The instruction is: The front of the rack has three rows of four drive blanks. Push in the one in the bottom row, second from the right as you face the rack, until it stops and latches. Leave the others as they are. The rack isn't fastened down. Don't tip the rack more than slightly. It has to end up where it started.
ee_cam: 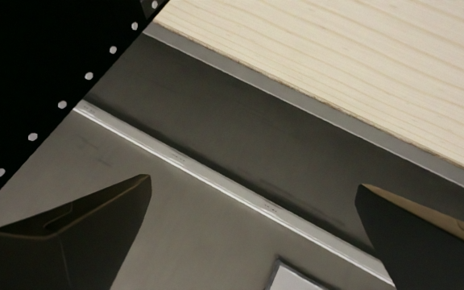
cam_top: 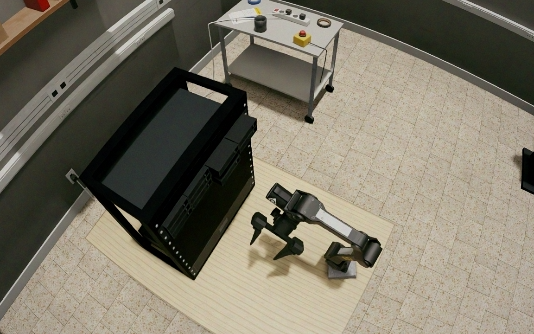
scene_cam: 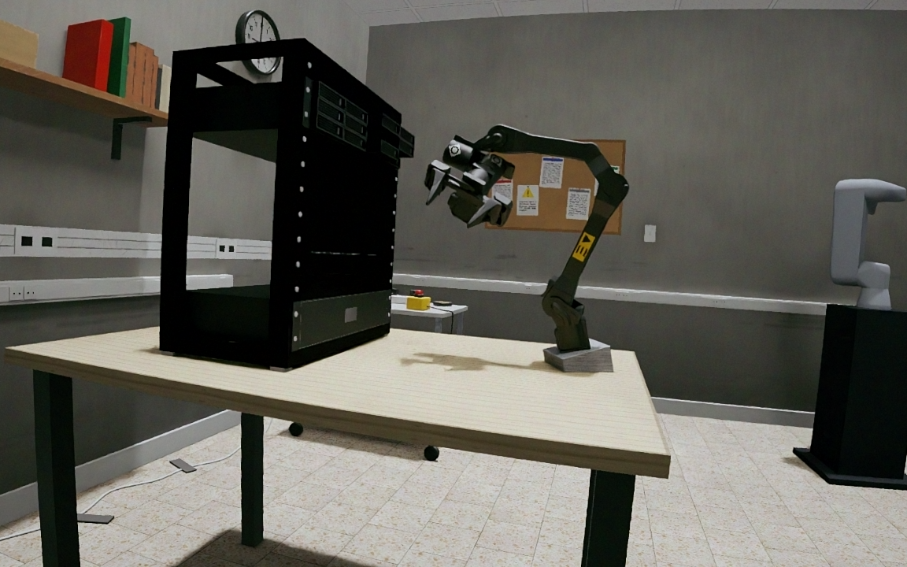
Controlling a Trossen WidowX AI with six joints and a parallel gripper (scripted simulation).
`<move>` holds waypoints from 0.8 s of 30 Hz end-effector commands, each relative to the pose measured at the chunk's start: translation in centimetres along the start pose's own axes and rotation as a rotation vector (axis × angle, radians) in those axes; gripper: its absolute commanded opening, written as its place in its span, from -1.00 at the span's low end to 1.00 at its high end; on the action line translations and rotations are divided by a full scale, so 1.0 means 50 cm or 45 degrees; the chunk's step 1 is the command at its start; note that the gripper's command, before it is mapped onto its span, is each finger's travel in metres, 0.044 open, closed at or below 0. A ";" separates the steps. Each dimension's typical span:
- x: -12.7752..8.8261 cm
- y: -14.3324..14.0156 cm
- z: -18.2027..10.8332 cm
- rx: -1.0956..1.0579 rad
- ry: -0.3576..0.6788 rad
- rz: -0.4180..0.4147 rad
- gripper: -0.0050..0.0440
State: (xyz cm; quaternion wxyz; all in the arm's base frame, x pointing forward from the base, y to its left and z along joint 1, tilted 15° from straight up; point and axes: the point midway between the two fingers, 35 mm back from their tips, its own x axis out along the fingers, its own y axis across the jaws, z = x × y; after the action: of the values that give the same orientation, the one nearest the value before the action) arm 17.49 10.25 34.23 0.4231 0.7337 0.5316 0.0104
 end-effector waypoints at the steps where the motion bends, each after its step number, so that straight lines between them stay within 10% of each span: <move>1: -0.058 0.033 -0.002 -0.093 -0.104 0.162 1.00; 24: -0.242 0.146 0.025 -0.334 -0.526 0.743 1.00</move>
State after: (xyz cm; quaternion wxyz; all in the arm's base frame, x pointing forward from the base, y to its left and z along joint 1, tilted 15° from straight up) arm 18.72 0.84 41.71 0.5703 0.7833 0.2444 0.0377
